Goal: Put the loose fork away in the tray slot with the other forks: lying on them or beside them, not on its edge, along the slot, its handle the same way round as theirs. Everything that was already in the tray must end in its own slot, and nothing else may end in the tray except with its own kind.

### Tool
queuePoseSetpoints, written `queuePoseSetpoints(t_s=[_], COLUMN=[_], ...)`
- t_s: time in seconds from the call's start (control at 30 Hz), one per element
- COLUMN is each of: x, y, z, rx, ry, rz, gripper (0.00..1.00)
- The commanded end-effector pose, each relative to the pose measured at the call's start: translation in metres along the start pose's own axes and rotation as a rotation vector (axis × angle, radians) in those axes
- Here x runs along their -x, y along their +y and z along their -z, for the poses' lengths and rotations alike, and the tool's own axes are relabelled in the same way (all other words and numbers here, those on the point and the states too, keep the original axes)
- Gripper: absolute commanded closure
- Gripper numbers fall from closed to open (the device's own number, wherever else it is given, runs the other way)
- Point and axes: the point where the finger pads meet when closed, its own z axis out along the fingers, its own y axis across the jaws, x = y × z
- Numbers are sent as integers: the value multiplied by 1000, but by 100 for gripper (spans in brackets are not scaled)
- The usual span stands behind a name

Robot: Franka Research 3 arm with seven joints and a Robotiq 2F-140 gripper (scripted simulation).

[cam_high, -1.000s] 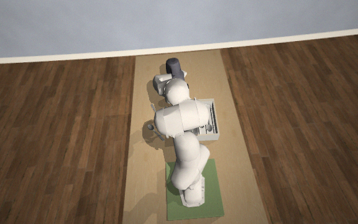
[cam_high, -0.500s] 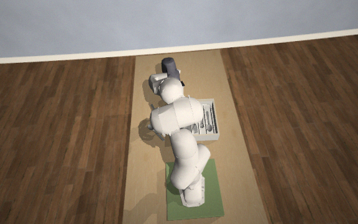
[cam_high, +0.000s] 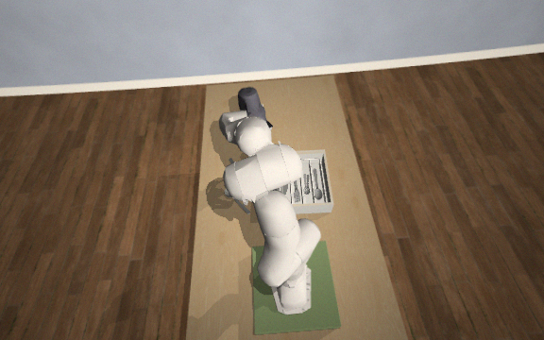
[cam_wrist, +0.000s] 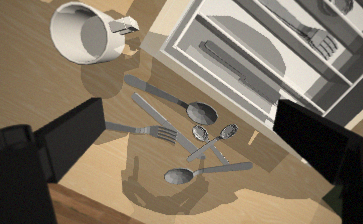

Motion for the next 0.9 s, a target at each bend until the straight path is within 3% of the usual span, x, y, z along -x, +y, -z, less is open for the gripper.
queuePoseSetpoints(t_s=[0.0,0.87], x=[5,47], y=[-8,-59], z=[-3,-26], rx=[-3,-15], ry=[-16,-20], rz=[167,632], gripper=[0,0])
